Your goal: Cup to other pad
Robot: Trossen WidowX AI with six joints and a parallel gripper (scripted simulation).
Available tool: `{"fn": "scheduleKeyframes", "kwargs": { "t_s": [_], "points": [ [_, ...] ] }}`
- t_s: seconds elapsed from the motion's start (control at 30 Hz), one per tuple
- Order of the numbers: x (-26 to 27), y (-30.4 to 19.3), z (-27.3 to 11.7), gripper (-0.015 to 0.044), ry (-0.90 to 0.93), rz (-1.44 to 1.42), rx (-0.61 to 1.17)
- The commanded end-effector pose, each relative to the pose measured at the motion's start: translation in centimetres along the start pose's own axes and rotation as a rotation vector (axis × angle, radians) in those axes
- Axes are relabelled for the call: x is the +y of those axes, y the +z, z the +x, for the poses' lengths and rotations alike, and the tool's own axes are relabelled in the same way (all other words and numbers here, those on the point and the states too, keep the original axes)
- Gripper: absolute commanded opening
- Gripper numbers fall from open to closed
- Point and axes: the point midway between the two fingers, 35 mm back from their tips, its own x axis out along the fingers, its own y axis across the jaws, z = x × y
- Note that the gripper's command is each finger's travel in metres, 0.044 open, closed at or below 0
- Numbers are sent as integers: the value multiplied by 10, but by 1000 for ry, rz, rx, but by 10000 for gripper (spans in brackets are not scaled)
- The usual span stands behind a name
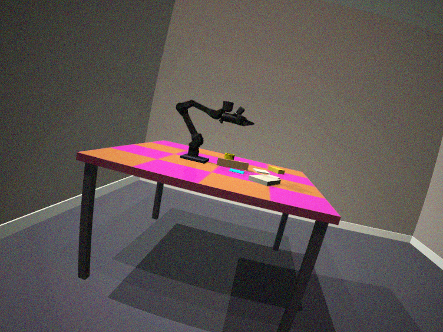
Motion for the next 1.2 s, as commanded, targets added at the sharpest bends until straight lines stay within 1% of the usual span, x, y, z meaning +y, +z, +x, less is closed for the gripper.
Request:
{"fn": "scheduleKeyframes", "kwargs": {
  "t_s": [0.0, 0.07, 0.13, 0.2, 0.27, 0.43, 0.6, 0.67, 0.73, 1.17],
  "points": [
    [2, -3, 1, 374, 5, 16, 17],
    [16, -27, 7, 321, 38, 144, 154],
    [38, -62, 9, 269, 52, 323, 372],
    [59, -96, 1, 216, 21, 480, 594],
    [73, -118, -10, 167, -31, 579, 754],
    [94, -157, -46, 167, -233, 732, 1076],
    [103, -179, -90, 167, -527, 796, 1322],
    [105, -182, -109, 167, -672, 797, 1396],
    [105, -183, -117, 167, -740, 792, 1423],
    [107, -182, -116, 167, -740, 793, 1423]
  ]
}}
